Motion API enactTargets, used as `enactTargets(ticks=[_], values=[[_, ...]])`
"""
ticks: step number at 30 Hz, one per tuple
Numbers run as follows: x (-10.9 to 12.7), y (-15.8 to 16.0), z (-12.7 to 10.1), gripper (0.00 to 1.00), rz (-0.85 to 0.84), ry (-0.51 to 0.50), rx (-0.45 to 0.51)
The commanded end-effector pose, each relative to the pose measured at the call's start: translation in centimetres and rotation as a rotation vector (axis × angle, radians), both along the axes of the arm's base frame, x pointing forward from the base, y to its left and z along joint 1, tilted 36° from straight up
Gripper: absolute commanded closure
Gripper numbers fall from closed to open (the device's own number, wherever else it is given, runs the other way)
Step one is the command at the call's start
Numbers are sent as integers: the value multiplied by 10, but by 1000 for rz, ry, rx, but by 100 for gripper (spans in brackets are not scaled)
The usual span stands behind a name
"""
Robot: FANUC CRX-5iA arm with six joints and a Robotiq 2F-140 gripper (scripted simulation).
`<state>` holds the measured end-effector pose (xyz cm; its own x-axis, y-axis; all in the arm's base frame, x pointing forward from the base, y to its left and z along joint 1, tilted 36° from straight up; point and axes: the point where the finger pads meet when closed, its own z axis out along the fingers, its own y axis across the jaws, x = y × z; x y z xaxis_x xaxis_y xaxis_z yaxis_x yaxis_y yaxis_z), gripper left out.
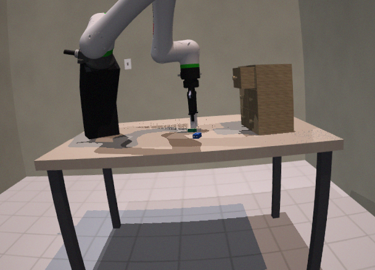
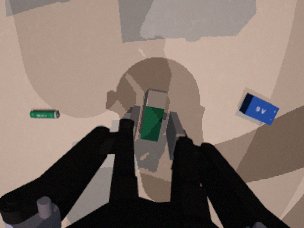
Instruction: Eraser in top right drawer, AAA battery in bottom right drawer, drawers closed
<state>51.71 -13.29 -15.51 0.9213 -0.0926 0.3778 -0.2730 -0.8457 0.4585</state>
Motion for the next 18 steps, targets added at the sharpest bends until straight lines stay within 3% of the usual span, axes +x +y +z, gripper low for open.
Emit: enactTargets(ticks=[1, 18], values=[[0, 0, 0, 77, 0, 0, 0], [4, -7, -11, 77, 0, 0, 0]])
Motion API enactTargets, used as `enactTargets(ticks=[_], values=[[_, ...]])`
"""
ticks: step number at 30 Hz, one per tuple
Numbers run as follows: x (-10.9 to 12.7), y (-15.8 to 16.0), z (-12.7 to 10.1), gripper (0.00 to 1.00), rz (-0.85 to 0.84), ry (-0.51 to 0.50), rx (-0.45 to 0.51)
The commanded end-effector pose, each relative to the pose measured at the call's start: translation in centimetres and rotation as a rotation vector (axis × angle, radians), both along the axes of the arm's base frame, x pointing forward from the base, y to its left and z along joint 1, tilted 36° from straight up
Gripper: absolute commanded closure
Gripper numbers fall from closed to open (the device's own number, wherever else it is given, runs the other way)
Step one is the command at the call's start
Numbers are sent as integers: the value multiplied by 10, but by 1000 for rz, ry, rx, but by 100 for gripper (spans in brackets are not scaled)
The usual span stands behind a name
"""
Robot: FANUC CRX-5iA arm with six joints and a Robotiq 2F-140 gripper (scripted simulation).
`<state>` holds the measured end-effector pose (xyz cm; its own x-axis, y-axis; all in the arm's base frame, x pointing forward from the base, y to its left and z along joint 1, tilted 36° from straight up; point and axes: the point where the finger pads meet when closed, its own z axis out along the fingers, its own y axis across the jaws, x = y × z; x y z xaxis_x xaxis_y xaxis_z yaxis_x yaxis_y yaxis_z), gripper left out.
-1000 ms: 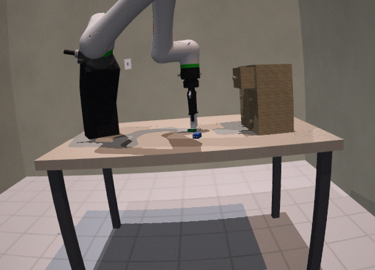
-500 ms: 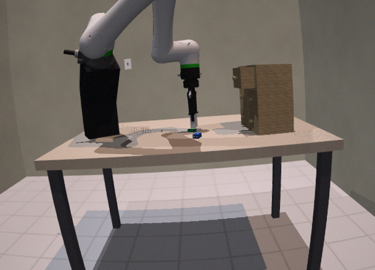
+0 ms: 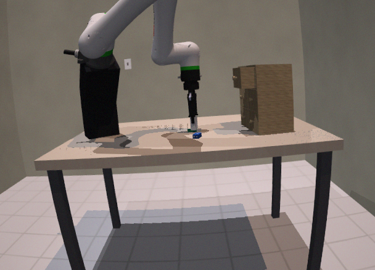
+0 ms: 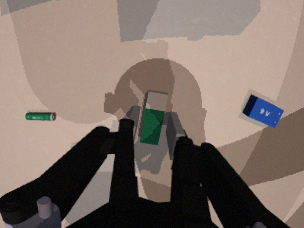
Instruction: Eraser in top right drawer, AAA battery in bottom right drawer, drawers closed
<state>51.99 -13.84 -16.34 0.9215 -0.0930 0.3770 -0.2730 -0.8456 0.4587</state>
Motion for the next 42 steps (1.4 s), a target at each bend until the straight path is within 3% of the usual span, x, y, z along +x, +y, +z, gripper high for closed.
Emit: enactTargets(ticks=[1, 28, 29, 42], values=[[1, -2, -3, 77, 1, -1, 0], [3, -5, -8, 77, 1, -1, 0], [3, -5, -8, 89, 1, -1, 0], [3, -5, -8, 89, 1, -1, 0]])
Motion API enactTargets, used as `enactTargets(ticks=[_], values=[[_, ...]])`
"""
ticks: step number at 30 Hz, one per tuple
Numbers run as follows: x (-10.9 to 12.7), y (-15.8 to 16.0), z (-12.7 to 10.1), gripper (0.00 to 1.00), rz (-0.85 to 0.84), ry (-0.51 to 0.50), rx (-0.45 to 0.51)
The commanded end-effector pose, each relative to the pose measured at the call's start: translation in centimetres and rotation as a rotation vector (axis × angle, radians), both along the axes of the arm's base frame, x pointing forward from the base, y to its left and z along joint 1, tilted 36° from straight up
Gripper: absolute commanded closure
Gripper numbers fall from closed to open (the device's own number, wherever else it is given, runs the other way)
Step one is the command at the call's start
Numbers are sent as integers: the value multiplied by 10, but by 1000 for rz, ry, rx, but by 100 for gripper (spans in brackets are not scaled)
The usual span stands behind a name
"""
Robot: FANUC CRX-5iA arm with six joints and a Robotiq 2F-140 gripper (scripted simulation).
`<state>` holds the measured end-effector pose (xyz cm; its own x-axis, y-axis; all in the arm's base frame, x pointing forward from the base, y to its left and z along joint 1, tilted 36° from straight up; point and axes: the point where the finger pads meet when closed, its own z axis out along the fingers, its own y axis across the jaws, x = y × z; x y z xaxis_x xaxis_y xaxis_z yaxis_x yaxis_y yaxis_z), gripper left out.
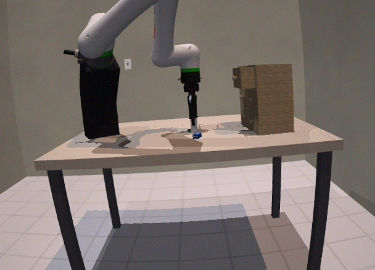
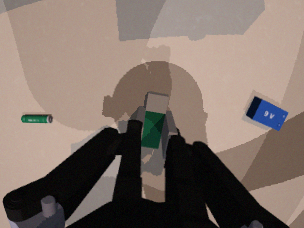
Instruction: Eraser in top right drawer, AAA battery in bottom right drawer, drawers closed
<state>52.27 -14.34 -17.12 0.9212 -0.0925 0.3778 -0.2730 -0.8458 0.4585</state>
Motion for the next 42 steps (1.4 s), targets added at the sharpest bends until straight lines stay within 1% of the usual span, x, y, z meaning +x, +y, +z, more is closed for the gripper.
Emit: enactTargets(ticks=[1, 11, 14, 20, 23, 36, 39, 42], values=[[0, 0, 0, 89, 0, 0, 0], [-1, 2, 3, 89, 0, 0, 0], [-7, 13, 19, 89, 0, 0, 0], [-22, 42, 65, 89, 0, 0, 0], [-27, 51, 78, 89, 0, 0, 0], [-27, 52, 81, 89, -15, -10, 5], [-26, 50, 83, 89, -73, -47, 25], [-22, 46, 86, 89, -188, -122, 65]])
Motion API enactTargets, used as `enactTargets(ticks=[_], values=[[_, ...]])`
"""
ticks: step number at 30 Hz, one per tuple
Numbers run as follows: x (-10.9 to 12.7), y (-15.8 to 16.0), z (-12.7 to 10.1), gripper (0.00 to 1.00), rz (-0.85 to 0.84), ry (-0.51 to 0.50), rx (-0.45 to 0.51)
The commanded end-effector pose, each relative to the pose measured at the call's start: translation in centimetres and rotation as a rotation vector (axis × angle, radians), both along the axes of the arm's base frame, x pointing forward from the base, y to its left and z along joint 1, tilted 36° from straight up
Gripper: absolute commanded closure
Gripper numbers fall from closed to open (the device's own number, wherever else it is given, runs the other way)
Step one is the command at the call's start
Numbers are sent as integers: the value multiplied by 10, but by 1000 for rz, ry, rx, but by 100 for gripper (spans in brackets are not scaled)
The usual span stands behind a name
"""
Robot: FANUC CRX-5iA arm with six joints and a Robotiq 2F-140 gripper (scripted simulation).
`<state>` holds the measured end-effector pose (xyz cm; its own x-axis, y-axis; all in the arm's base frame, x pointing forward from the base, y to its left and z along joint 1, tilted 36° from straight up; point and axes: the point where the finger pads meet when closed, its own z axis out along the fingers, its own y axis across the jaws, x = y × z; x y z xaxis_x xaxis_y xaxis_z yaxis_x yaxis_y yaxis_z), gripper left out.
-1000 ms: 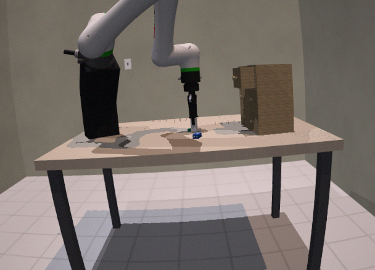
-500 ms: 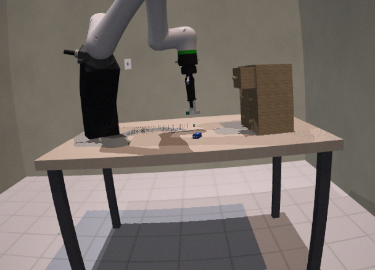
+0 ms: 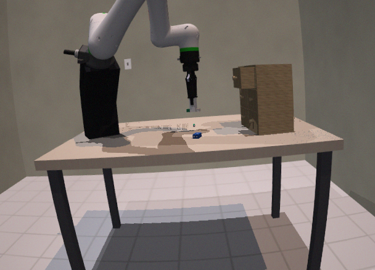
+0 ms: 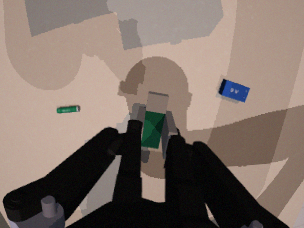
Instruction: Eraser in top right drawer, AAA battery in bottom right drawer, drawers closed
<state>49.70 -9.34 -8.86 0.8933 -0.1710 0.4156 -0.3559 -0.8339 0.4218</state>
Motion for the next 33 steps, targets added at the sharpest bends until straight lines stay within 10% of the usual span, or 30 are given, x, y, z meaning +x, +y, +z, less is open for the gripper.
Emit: enactTargets(ticks=[1, 33], values=[[3, -4, 3, 89, -114, -77, 38], [49, -82, 71, 89, -1453, -878, 503]])
